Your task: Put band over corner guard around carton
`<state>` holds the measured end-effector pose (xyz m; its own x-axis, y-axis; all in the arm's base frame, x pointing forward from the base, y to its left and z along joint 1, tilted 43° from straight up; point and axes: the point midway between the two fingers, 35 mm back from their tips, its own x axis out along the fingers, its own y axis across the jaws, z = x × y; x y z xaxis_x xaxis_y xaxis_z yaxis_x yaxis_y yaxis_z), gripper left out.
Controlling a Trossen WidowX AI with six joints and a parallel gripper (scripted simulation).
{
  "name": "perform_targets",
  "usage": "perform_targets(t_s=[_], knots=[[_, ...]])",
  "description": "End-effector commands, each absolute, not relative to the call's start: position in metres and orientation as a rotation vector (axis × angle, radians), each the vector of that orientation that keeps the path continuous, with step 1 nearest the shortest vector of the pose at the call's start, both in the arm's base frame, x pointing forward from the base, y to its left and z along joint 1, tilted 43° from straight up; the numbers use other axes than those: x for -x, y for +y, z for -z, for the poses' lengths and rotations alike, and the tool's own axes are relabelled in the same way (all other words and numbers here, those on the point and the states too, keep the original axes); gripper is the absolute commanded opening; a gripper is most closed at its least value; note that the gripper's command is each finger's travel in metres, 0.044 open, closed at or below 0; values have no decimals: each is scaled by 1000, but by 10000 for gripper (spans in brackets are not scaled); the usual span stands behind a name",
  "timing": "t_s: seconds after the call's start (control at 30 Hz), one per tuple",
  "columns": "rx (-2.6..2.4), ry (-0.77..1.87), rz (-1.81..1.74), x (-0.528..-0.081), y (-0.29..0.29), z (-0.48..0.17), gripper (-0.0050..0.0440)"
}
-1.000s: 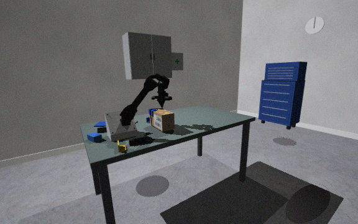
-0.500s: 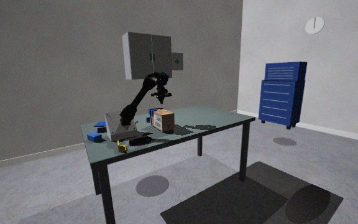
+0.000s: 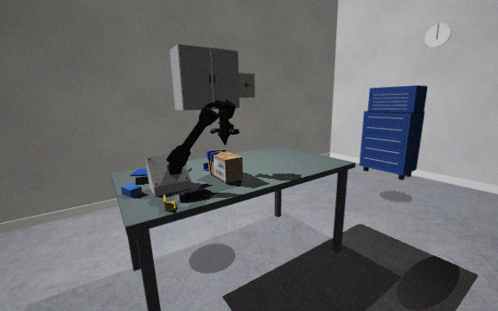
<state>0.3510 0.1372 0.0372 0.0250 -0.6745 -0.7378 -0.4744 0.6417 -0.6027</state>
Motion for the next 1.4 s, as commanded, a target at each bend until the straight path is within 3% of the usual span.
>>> perform_targets(t_s=[0.0,0.17,0.57,0.63,0.83,1.03,1.37], knots=[[968,1633,205,-351,135,-33,0],[968,1633,205,-351,135,-33,0],[968,1621,201,-351,137,-36,287],[968,1621,201,-351,137,-36,287],[968,1621,201,-351,137,-36,431],[998,1558,119,-321,170,-83,440],[1009,1546,116,-319,173,-81,440]])
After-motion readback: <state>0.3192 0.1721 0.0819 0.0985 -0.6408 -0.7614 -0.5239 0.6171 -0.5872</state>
